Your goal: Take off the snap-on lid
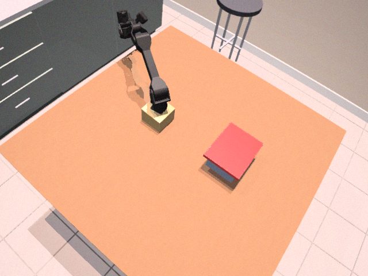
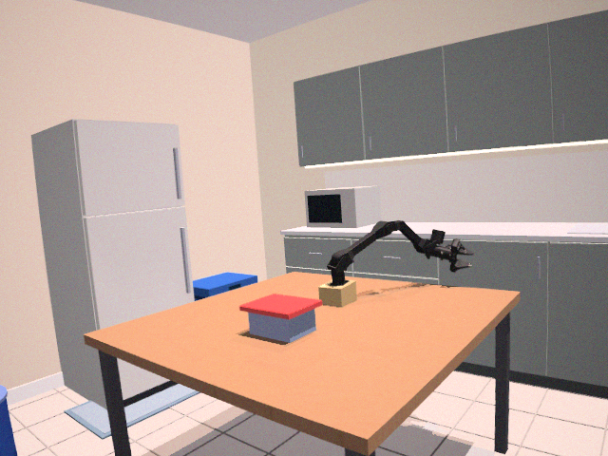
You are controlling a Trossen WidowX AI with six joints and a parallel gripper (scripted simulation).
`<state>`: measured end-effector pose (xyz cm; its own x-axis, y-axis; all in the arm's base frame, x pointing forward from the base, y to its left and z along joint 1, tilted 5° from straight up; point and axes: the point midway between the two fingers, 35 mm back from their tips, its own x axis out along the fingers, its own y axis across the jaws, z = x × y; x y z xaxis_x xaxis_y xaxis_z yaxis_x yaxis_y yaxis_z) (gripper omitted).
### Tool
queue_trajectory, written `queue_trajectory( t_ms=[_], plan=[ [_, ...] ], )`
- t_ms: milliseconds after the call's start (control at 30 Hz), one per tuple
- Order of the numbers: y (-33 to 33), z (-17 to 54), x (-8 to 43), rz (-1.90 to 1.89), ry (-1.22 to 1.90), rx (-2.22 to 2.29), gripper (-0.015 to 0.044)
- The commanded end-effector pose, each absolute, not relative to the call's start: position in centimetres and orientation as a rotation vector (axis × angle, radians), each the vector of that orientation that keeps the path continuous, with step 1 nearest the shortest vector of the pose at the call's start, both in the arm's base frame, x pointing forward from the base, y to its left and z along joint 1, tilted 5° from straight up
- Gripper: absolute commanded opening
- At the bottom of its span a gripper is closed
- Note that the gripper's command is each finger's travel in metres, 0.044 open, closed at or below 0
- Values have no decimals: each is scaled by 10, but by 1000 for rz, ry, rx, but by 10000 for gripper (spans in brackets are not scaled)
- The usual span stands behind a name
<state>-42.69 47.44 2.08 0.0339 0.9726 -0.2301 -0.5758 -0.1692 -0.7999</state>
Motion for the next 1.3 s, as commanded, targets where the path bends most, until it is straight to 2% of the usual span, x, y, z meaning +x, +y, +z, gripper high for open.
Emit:
queue_trajectory(
  t_ms=[0,167,433,567,767,900,1033,1100,1267],
  plan=[
    [475,24,-427,1509,-572,-935,374],
    [475,95,-430,1509,-572,-935,242],
    [482,101,-420,1501,-550,-939,235],
    [518,121,-360,1447,-411,-874,235],
    [542,137,-304,1392,-294,-810,235],
    [561,154,-235,1319,-165,-727,235],
    [569,168,-175,1250,-60,-648,235],
    [570,171,-162,1235,-39,-631,235],
    [567,189,-75,1123,98,-506,235]
  ],
)
